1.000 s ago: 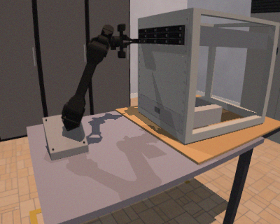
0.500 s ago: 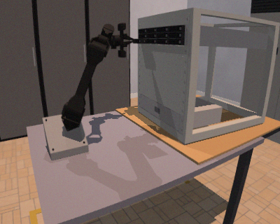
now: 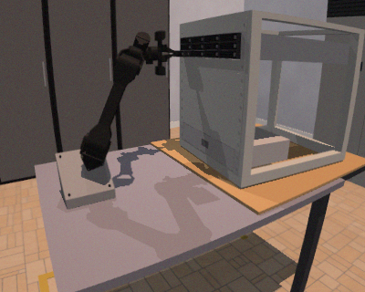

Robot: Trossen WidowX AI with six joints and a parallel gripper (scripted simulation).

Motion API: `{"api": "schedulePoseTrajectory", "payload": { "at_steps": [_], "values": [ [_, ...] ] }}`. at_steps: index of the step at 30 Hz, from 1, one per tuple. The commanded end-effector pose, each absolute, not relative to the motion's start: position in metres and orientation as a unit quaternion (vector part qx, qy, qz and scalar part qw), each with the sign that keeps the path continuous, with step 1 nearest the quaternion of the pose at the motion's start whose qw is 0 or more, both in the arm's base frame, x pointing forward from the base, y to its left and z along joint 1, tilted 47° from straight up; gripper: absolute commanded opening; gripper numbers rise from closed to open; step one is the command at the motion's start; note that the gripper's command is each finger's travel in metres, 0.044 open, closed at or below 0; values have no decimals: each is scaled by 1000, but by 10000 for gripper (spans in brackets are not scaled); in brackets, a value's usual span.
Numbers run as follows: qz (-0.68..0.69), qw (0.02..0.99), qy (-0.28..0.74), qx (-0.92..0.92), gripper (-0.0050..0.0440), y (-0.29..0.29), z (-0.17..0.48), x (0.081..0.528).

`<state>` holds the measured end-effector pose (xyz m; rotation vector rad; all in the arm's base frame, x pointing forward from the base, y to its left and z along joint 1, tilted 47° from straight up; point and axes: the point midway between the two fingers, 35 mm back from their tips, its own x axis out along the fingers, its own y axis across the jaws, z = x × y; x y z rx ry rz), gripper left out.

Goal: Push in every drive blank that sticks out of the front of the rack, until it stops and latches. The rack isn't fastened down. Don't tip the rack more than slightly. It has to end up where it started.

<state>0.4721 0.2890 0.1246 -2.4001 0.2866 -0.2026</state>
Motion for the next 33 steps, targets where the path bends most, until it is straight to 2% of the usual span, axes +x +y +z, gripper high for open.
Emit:
{"api": "schedulePoseTrajectory", "payload": {
  "at_steps": [1, 33],
  "values": [
    [-85, 360, 107, -923, -50, 292, 132, 475],
    [-85, 360, 107, -923, -50, 286, 134, 494]
  ]
}}
